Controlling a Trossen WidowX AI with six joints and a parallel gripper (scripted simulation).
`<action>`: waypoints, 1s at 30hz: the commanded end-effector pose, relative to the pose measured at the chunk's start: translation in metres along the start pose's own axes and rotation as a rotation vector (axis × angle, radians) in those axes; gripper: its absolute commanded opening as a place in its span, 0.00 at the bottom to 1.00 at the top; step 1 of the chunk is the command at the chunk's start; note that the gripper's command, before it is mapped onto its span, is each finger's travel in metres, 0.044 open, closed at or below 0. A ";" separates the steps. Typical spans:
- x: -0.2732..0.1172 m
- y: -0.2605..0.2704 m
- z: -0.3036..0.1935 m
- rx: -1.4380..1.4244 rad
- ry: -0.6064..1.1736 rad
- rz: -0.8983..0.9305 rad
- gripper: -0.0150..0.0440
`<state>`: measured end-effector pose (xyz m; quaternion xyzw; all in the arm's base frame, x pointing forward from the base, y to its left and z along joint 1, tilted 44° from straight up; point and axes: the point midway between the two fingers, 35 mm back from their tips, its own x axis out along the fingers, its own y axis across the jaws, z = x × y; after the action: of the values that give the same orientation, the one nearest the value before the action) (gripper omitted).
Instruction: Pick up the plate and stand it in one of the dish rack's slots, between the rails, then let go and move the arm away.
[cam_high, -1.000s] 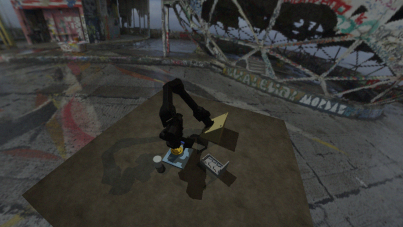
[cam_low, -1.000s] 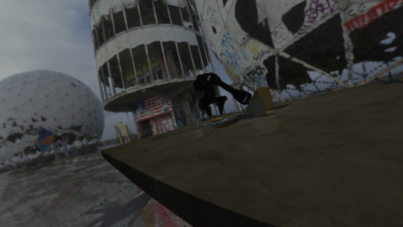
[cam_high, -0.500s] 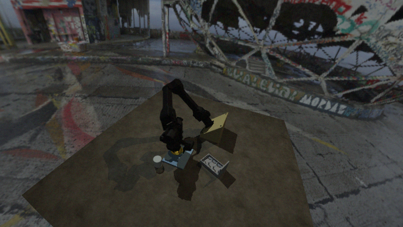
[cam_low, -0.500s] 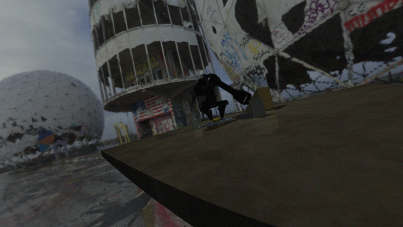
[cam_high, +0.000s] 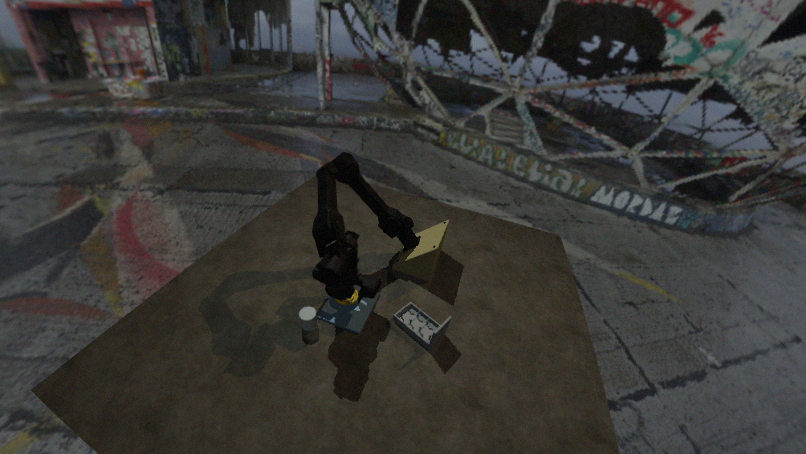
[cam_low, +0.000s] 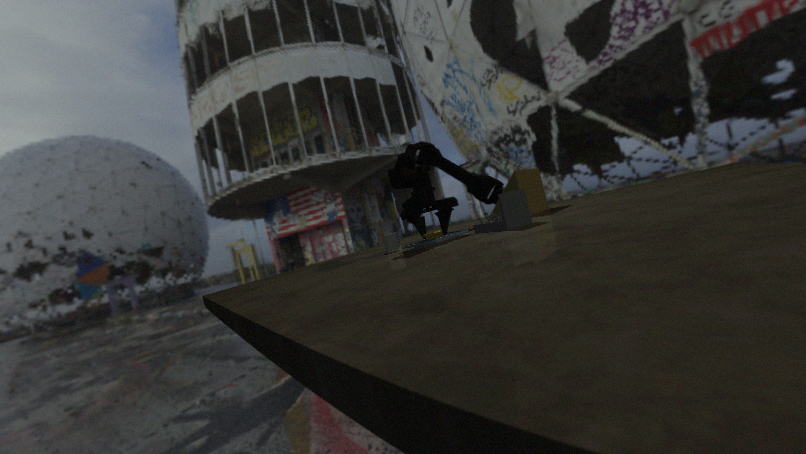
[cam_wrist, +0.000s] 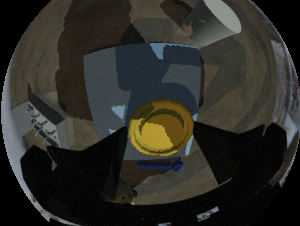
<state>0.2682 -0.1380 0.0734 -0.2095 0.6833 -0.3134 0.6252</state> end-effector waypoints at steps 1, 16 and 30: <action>0.000 -0.001 0.000 -0.003 -0.001 -0.004 0.86; -0.037 0.001 0.009 -0.009 -0.039 0.008 0.39; -0.108 0.002 0.015 -0.022 -0.100 0.029 0.25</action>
<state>0.2945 -0.0766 0.1389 -0.2228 0.6613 -0.2903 0.6548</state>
